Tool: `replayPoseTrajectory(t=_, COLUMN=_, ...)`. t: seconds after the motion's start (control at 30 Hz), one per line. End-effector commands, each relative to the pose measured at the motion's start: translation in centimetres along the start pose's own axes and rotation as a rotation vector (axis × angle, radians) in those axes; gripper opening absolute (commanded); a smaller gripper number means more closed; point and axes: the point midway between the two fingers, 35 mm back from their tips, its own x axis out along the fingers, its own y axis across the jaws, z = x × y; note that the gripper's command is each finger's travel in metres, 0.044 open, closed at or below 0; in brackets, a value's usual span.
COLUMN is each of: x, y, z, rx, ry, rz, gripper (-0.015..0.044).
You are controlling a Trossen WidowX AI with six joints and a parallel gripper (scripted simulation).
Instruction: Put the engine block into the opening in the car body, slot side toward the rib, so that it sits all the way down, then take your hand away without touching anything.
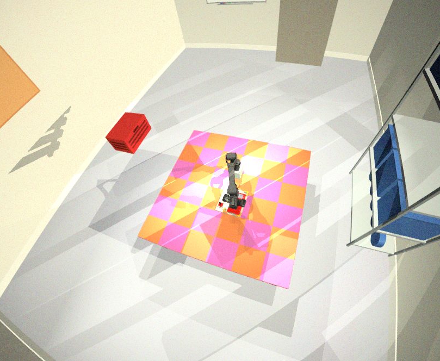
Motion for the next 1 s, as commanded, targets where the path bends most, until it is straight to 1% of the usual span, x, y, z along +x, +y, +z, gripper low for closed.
replayPoseTrajectory(t=0.0, x=0.13, y=0.07, z=-0.02, rx=-0.013, ry=0.001, rz=0.005, gripper=0.016)
replayPoseTrajectory(t=0.97, x=0.74, y=0.08, z=-0.02, rx=0.001, ry=0.001, rz=0.005, gripper=0.016)
